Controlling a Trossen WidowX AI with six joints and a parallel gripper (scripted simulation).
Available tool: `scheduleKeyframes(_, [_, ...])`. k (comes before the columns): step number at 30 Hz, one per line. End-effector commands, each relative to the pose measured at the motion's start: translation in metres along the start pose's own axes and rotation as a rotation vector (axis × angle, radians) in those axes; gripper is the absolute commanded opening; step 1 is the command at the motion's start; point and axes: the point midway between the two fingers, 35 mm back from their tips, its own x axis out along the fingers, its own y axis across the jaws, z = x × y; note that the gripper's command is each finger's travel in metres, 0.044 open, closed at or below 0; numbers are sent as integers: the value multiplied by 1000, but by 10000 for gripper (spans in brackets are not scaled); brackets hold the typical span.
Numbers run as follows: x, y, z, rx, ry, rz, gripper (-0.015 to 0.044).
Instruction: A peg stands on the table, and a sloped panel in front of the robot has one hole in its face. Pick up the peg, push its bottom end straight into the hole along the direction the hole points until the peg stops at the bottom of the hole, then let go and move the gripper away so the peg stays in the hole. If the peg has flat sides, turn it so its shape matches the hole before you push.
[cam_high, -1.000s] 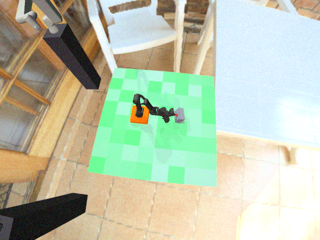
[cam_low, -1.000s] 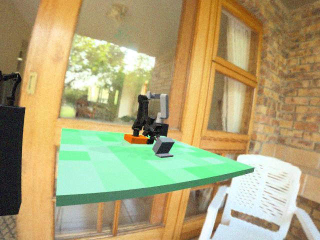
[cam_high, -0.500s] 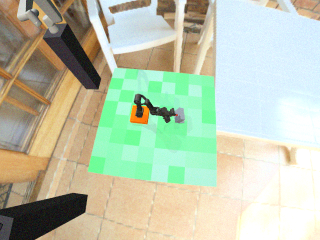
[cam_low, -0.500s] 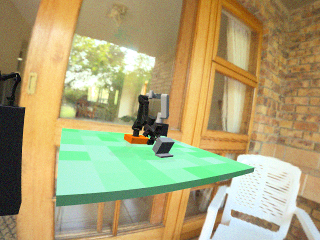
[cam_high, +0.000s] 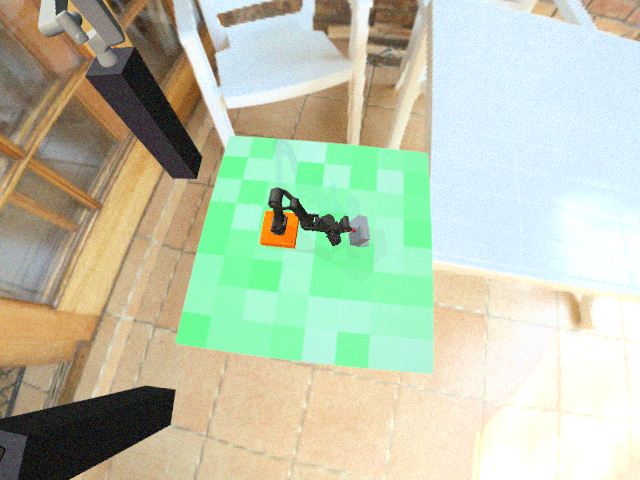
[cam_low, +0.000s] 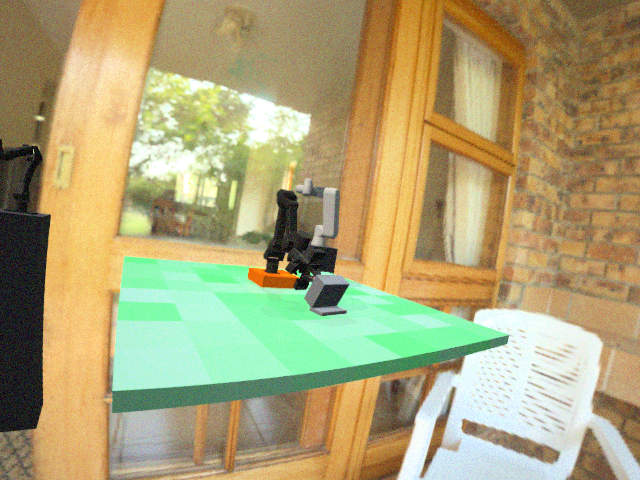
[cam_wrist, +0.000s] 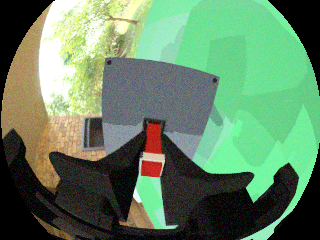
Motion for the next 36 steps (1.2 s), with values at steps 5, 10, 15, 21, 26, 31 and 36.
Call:
scheduleKeyframes(5, [0, 0, 0, 0, 0, 0, 236])
scheduleKeyframes(10, [-1, 0, 0, 0, 0, 0, 368])
scheduleKeyframes(15, [-3, 1, 0, 0, 0, 0, 440])
scheduleKeyframes(21, [-8, 2, 1, 1, -1, 0, 440])
scheduleKeyframes(26, [-11, 3, 1, 1, -1, 0, 440])
scheduleKeyframes(31, [-15, 4, 1, 1, -1, 0, 440])
scheduleKeyframes(36, [-18, 5, 2, 2, -2, 0, 440])
